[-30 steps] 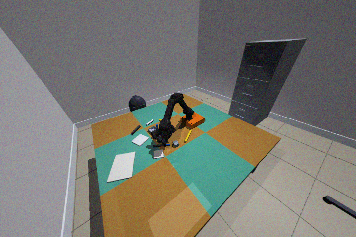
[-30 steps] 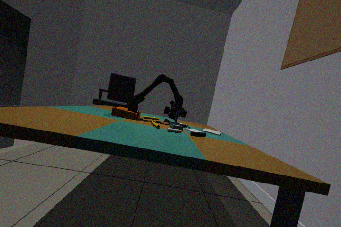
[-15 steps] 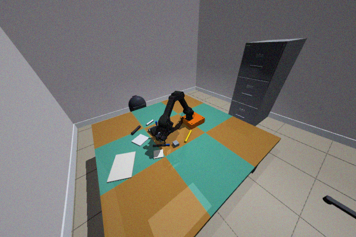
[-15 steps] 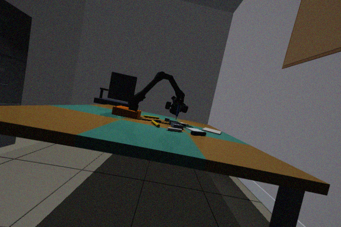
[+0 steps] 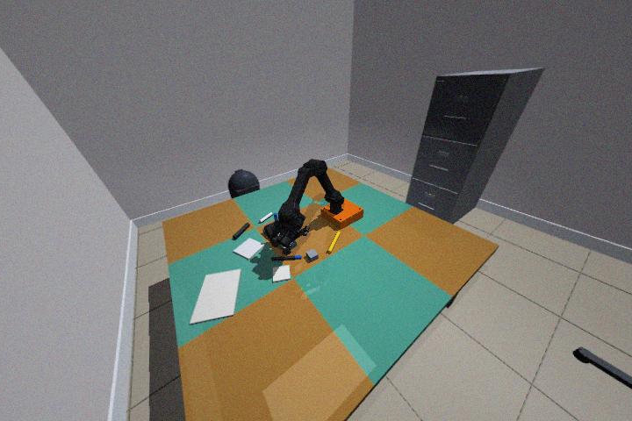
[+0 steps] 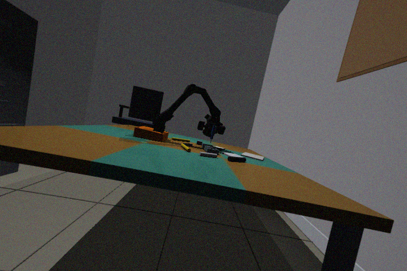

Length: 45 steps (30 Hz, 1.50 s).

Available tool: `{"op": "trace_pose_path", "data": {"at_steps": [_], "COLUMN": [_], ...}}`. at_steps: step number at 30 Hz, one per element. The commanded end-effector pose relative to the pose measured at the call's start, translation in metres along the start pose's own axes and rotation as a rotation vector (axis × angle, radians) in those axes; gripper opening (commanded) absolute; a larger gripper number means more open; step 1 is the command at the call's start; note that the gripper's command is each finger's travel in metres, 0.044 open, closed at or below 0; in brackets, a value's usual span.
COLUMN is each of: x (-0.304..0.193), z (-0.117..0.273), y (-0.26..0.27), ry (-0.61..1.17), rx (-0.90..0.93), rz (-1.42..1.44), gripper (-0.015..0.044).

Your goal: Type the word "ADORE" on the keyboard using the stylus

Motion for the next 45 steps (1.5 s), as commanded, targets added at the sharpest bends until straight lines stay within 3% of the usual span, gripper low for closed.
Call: {"op": "trace_pose_path", "data": {"at_steps": [1, 15, 18, 19, 45], "x": [0.006, 0.014, 0.015, 0.015, 0.022], "z": [-0.006, -0.01, -0.012, -0.012, -0.017], "y": [0.001, 0.002, 0.001, 0.001, 0.002], "ry": [0.002, 0.001, 0.001, 0.001, 0.001], "rx": [-0.004, -0.004, -0.004, -0.004, -0.004], "rz": [0.002, 0.002, 0.002, 0.002, 0.002], "gripper": [0.0, 0.0, 0.0079, 0.0081, 0.0081]}}
Point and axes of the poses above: the point midway between the two fingers, 35 mm back from their tips, its own z axis back along the fingers, its own y axis across the jaws, x = y × z, the point moved 6 cm from there along z, back along the fingers, and after that the axes turned 5 degrees about -z, right-handed, at the moved point
